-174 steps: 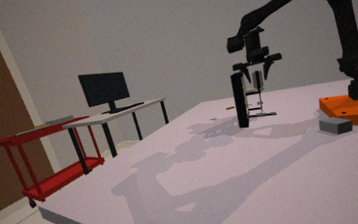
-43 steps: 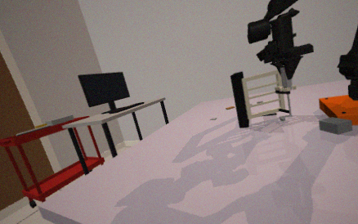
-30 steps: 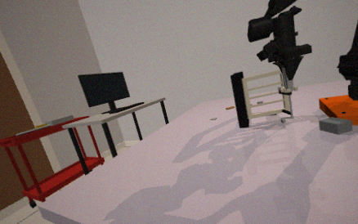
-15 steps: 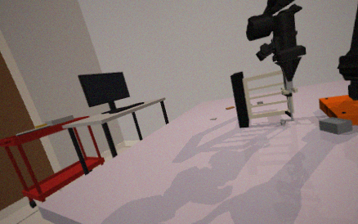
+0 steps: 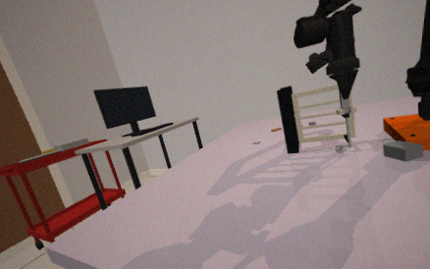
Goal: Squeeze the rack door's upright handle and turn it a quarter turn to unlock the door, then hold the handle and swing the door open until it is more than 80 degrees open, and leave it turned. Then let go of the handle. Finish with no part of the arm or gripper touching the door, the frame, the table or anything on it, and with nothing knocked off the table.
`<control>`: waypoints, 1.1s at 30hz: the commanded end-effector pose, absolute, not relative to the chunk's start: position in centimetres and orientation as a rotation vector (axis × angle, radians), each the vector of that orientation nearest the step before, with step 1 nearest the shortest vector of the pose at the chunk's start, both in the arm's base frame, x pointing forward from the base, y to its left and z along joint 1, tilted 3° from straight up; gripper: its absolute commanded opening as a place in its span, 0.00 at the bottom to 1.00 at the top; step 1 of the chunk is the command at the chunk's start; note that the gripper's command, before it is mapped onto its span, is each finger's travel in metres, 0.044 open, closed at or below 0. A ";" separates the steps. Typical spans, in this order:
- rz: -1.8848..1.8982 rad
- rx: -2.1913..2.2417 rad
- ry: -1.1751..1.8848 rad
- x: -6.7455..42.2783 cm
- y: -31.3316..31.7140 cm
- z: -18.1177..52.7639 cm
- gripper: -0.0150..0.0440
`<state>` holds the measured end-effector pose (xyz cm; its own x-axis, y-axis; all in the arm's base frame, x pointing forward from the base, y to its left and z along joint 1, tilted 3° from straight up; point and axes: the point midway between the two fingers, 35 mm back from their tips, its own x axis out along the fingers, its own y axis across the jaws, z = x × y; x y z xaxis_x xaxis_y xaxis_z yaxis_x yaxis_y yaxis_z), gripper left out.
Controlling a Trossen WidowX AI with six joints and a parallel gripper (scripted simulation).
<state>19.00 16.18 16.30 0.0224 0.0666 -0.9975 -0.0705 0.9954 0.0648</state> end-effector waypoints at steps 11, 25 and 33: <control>0.090 0.009 1.546 19.0 16.1 16.3 0.52; 0.092 0.012 1.542 19.0 16.1 17.2 0.76; 0.095 0.015 1.537 19.1 16.1 18.2 0.76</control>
<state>19.00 16.13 17.74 0.0255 0.0705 -0.9972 -0.0555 0.9961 0.0690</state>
